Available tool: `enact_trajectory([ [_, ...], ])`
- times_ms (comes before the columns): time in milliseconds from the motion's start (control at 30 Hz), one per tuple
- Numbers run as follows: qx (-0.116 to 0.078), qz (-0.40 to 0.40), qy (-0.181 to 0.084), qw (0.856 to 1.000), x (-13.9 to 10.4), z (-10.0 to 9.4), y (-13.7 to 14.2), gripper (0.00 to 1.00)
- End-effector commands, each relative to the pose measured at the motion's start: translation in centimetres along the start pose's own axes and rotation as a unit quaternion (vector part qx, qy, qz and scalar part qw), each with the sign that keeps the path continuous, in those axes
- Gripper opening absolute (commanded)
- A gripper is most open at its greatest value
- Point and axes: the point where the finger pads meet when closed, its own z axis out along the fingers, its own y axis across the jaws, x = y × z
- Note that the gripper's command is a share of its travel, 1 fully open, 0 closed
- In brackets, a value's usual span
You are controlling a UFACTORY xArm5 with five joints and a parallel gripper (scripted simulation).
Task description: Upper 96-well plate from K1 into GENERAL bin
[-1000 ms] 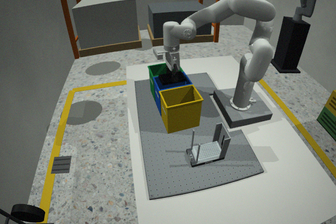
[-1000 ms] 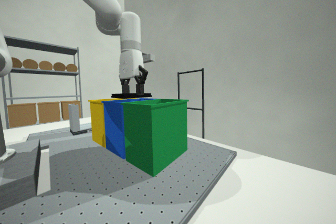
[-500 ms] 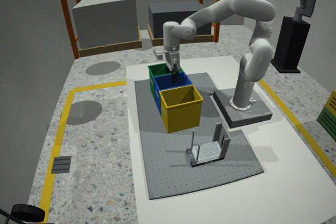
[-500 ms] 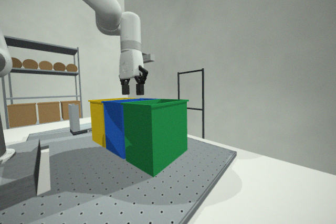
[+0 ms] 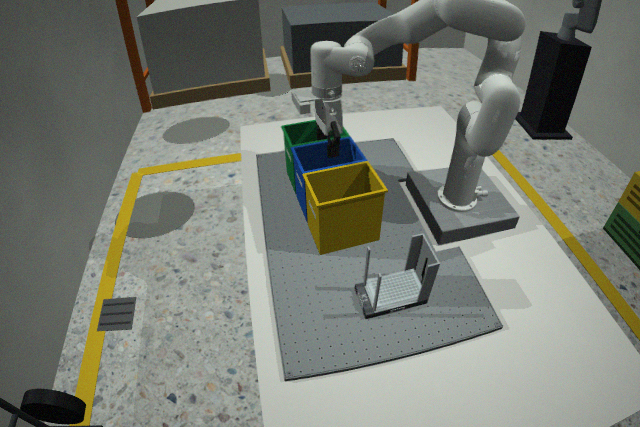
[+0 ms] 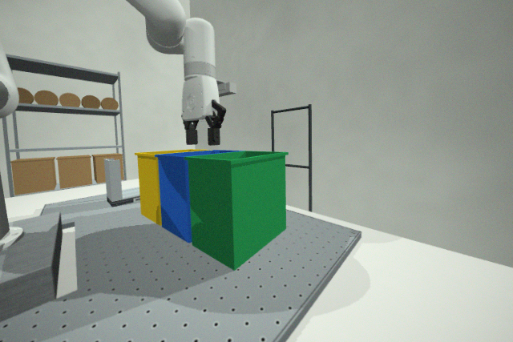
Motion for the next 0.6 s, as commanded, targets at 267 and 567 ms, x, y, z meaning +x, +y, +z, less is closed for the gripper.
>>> enact_trajectory([
  [267, -0.001, 0.0, 0.002, 1.0, 0.1, -2.3, 0.0, 1.0],
  [567, -0.001, 0.0, 0.002, 1.0, 0.1, -4.1, 0.0, 1.0],
])
